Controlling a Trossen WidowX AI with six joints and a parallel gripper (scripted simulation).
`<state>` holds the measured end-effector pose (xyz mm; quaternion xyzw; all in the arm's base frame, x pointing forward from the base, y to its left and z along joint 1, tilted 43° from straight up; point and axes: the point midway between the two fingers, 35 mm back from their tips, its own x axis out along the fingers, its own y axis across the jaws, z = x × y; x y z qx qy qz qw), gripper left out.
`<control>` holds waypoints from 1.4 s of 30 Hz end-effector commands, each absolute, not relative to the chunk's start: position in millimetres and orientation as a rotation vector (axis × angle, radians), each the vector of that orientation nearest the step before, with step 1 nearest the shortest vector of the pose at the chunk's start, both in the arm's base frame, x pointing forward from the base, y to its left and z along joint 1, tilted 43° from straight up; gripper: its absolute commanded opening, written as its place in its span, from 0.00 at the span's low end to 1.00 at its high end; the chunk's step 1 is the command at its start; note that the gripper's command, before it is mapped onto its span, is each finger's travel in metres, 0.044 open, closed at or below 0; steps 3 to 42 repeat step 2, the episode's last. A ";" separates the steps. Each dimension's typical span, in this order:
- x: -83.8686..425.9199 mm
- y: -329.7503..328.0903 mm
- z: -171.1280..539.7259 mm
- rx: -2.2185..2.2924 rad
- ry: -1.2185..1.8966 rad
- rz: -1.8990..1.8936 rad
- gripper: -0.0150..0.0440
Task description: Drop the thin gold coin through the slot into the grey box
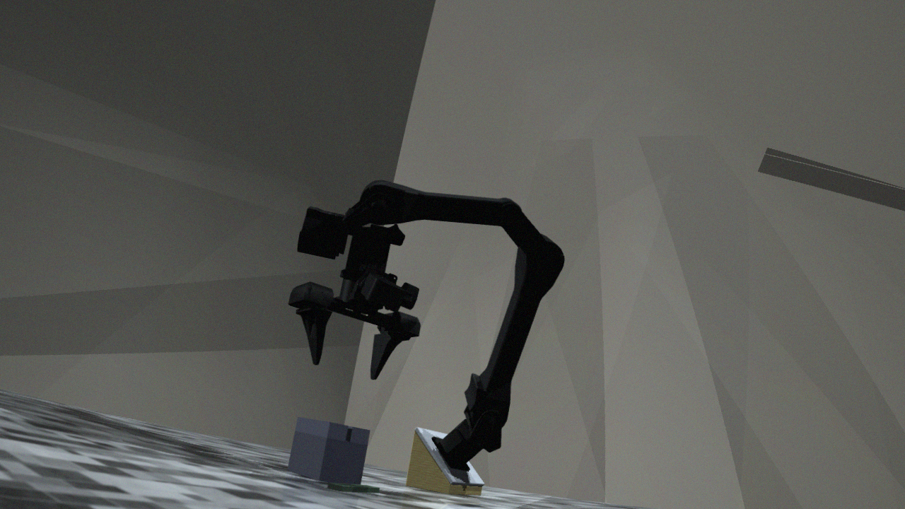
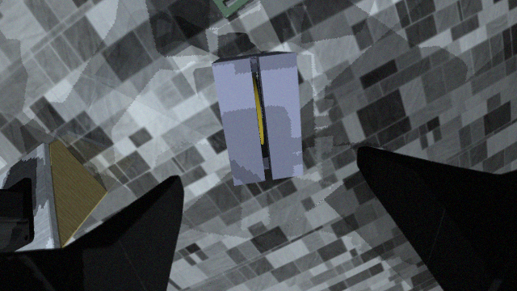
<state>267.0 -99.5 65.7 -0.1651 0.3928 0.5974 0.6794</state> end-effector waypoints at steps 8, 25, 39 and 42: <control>266.9 -101.2 67.6 -0.375 0.882 1.343 1.00; 266.9 -101.2 67.6 -0.375 0.882 1.343 1.00; 266.9 -101.2 67.6 -0.375 0.882 1.343 1.00; 266.9 -101.2 67.6 -0.375 0.882 1.343 1.00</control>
